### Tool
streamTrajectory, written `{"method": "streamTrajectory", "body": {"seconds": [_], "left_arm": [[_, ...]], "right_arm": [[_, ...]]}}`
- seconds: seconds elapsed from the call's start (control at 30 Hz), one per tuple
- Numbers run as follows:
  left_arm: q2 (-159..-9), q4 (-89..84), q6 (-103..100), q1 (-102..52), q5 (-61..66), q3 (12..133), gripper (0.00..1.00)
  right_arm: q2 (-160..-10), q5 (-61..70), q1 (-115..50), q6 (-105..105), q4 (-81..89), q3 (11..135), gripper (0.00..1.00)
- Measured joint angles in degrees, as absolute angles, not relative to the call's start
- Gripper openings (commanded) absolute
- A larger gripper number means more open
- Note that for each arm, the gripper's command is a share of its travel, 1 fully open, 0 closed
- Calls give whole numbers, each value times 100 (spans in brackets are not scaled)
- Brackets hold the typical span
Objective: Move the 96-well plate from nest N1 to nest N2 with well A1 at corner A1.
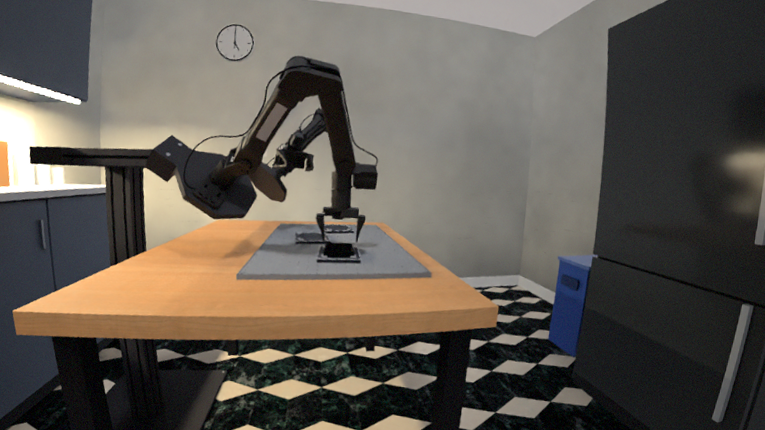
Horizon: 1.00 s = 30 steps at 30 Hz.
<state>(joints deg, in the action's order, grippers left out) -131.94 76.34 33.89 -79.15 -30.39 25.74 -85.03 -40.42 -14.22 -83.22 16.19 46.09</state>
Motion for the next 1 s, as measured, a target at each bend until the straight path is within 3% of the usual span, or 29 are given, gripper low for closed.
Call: {"method": "streamTrajectory", "body": {"seconds": [0.8,1.0], "left_arm": [[-13194,7636,3389,-7915,-3039,2574,100],[-13194,7636,3389,-7915,-3039,2574,100]], "right_arm": [[-8868,-3859,-1151,-8661,947,4525,100],[-8871,-3852,-1151,-8667,958,4517,92]]}}
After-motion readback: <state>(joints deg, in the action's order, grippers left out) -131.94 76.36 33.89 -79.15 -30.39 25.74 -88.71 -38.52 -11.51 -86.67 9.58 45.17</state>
